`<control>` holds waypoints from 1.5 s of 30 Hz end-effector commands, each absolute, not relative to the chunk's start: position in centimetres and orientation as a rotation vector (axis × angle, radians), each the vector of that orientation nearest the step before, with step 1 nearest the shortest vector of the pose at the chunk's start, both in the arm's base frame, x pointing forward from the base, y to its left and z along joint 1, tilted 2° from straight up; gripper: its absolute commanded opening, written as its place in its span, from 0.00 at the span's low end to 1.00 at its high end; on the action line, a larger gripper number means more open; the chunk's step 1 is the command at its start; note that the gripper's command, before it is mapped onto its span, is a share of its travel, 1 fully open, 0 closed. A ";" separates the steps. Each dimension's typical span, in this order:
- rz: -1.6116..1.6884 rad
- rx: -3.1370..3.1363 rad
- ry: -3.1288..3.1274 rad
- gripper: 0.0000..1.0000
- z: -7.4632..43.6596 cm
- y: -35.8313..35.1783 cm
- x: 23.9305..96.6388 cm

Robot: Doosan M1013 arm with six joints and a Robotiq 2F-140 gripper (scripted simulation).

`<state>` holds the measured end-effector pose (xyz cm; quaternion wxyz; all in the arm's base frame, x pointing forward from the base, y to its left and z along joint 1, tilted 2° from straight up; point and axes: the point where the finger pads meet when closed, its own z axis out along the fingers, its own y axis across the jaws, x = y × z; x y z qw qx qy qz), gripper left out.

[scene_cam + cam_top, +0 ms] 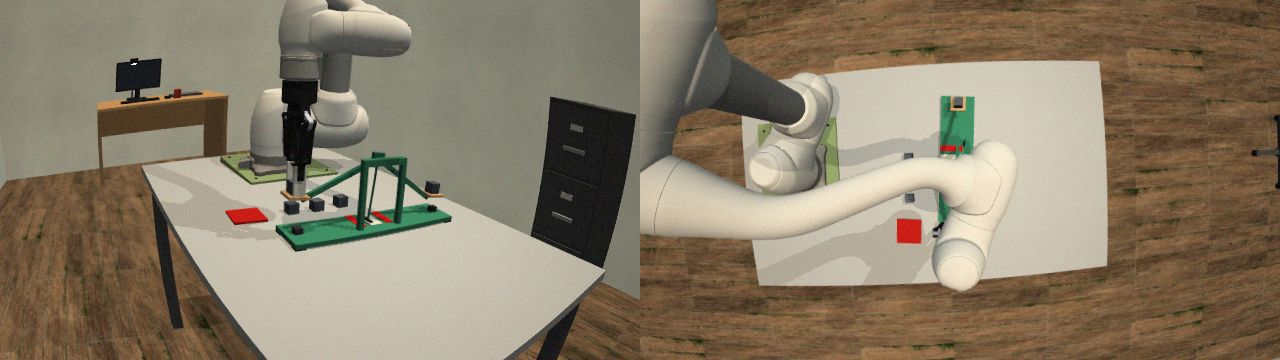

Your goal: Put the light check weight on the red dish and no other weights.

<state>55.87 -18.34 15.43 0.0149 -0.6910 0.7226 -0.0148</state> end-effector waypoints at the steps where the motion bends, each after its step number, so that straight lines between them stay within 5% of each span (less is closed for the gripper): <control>1: -0.046 -2.150 2.249 0.24 15.3 -18.3 55.9; 45: -0.046 -2.150 2.249 0.24 13.4 -17.6 56.0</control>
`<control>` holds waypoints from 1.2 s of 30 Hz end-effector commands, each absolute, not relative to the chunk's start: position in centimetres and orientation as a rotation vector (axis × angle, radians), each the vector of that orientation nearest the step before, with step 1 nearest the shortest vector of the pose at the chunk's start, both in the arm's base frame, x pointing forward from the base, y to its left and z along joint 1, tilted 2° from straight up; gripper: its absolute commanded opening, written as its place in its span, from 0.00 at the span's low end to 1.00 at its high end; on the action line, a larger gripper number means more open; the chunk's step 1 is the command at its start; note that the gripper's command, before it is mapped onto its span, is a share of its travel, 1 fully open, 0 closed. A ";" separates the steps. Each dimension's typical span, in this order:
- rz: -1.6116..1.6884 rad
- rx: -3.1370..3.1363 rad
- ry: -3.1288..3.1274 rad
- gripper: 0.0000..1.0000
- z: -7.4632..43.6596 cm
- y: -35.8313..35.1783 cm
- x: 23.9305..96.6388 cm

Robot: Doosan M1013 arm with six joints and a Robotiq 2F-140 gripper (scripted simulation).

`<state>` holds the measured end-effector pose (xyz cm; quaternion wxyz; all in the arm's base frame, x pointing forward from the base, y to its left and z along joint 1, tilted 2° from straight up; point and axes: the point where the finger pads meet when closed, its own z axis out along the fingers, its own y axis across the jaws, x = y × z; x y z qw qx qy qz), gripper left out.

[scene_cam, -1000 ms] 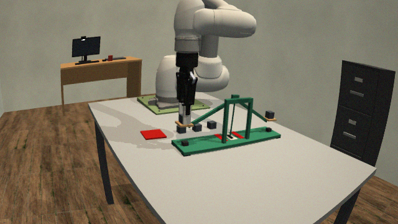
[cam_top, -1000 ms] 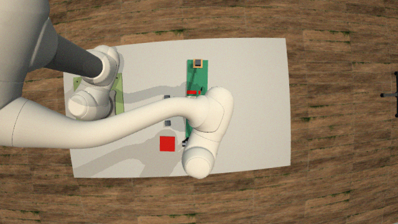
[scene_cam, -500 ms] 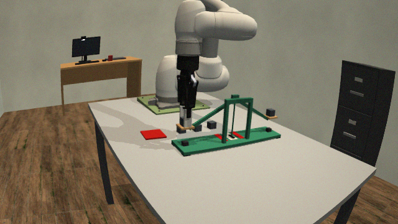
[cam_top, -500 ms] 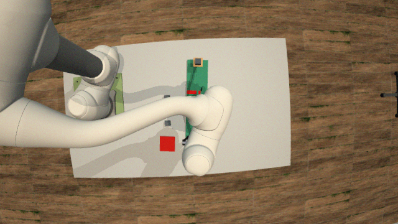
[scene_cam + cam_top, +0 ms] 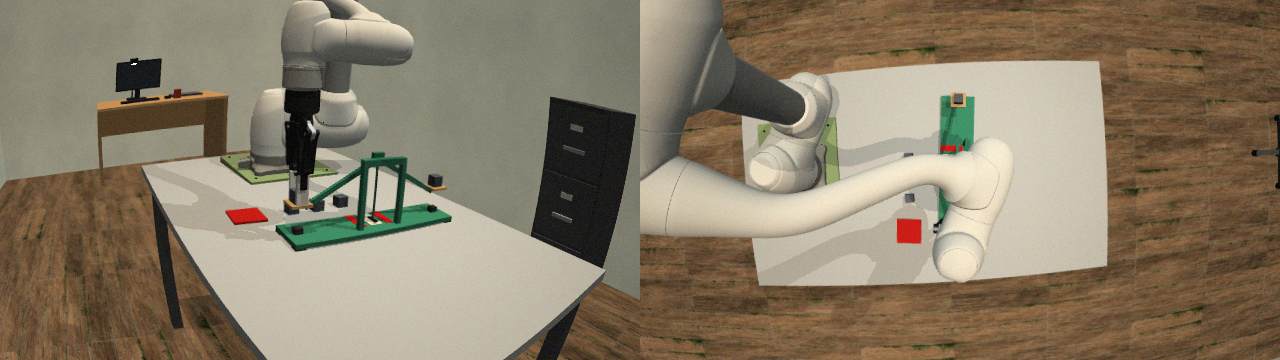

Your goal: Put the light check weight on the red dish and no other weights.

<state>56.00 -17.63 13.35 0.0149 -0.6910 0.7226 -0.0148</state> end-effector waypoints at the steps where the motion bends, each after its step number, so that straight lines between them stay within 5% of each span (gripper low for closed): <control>1: -0.046 -2.150 2.249 0.24 13.4 -17.6 56.0; 19: -0.046 -2.150 2.249 0.24 13.4 -17.6 56.0; 36: -0.046 -2.150 2.249 0.35 13.4 -17.6 56.0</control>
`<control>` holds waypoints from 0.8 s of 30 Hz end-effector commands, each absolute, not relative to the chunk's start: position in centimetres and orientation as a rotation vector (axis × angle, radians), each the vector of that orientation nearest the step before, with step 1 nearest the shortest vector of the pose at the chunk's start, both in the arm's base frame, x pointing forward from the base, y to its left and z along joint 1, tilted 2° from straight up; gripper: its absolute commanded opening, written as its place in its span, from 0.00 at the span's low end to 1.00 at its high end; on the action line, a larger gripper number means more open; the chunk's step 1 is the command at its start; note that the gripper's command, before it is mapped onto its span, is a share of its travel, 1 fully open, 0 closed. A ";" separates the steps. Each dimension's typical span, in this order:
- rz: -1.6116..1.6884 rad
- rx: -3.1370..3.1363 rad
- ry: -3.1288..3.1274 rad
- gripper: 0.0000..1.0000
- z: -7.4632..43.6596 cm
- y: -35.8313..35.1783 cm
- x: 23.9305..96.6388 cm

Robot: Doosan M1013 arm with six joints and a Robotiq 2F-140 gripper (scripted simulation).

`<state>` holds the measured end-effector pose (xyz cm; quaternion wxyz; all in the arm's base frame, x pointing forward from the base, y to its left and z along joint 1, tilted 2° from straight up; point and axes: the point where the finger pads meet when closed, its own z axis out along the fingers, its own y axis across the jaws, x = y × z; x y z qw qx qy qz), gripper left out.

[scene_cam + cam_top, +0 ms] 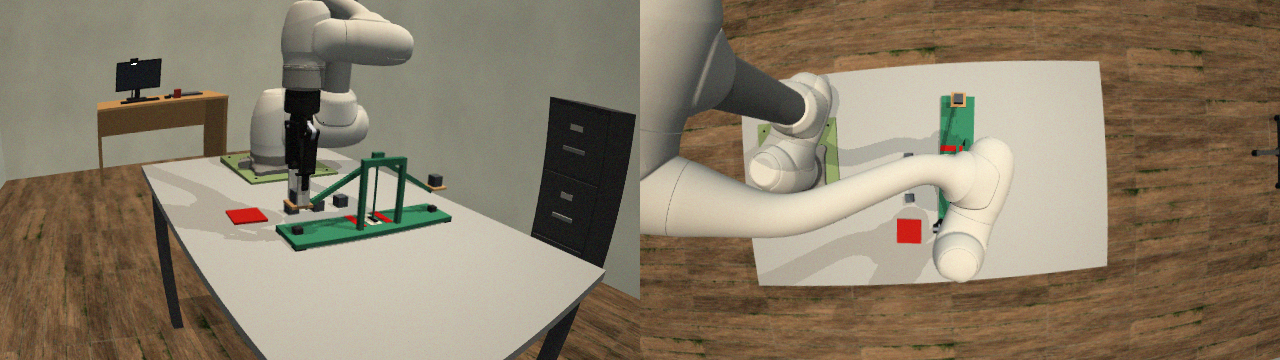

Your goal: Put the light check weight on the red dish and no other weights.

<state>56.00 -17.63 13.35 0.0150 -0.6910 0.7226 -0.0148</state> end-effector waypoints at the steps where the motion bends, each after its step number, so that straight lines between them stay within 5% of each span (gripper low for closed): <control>1: -0.046 -2.150 2.249 0.35 13.4 -17.6 56.0; 24: -0.046 -2.150 2.249 0.35 17.8 -17.6 55.8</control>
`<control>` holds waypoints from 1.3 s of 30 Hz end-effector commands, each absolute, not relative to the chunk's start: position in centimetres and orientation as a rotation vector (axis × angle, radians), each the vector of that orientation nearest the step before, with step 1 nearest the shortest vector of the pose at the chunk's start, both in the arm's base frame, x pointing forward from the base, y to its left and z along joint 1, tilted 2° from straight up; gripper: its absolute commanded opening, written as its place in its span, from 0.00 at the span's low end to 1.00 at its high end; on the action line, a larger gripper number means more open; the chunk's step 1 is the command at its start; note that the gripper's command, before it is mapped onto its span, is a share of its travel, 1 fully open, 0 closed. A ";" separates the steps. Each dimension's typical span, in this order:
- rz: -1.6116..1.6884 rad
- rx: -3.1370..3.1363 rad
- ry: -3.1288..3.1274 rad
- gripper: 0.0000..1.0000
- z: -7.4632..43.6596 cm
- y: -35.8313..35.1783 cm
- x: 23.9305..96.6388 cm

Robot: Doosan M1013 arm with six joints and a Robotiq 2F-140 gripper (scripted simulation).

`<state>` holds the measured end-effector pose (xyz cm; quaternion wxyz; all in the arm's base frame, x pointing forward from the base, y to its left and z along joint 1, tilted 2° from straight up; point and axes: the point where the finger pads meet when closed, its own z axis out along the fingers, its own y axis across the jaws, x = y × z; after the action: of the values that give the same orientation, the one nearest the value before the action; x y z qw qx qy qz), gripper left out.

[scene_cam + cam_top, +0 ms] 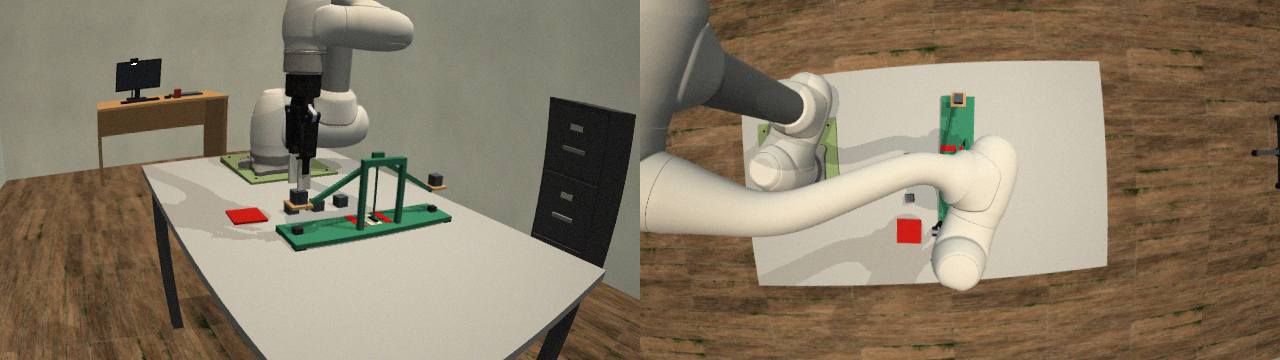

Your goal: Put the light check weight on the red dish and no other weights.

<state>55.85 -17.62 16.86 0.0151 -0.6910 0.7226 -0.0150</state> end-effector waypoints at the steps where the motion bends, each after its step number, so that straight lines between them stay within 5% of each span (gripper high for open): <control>1: -0.046 -2.150 2.249 0.35 17.8 -17.6 55.8; 18: -0.046 -2.150 2.249 0.35 22.3 -17.6 55.6; 19: -0.046 -2.150 2.249 1.00 22.3 -17.6 55.6; 39: -0.046 -2.150 2.249 1.00 22.4 -17.6 55.6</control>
<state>55.62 -17.62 22.34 0.0150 -0.6910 0.7226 -0.0148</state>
